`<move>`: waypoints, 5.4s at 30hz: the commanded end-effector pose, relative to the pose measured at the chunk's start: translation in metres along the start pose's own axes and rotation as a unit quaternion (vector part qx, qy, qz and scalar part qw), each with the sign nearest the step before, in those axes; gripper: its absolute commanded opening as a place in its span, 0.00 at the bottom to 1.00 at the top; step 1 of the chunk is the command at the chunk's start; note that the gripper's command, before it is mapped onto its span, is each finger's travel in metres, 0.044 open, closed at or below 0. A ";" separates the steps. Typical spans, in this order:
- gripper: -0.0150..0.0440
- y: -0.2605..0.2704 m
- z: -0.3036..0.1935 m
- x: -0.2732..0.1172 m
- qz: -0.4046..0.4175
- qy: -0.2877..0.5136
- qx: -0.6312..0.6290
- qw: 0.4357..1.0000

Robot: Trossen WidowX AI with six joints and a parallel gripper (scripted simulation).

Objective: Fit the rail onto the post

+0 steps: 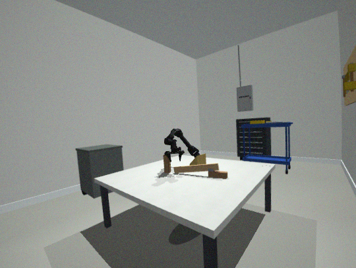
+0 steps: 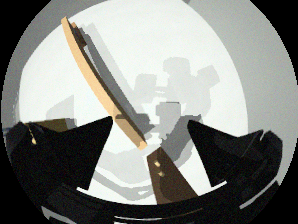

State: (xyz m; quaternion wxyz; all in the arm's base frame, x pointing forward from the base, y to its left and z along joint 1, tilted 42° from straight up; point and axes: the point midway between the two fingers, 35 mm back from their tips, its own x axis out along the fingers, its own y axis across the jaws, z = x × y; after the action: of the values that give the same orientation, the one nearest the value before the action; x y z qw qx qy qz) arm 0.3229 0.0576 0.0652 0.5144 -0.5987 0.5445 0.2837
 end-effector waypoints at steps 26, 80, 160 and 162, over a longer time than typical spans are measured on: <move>1.00 0.044 -0.012 0.040 0.094 0.160 -0.325 0.927; 0.32 0.049 -0.034 0.094 0.094 0.162 -0.325 0.927; 0.25 0.045 -0.020 0.066 0.094 0.161 -0.325 0.927; 0.25 0.045 -0.020 0.065 0.094 0.161 -0.325 0.927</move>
State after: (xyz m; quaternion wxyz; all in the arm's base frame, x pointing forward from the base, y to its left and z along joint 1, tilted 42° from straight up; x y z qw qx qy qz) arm 0.2915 0.0152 -0.0038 0.1621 -0.7156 0.5569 0.3894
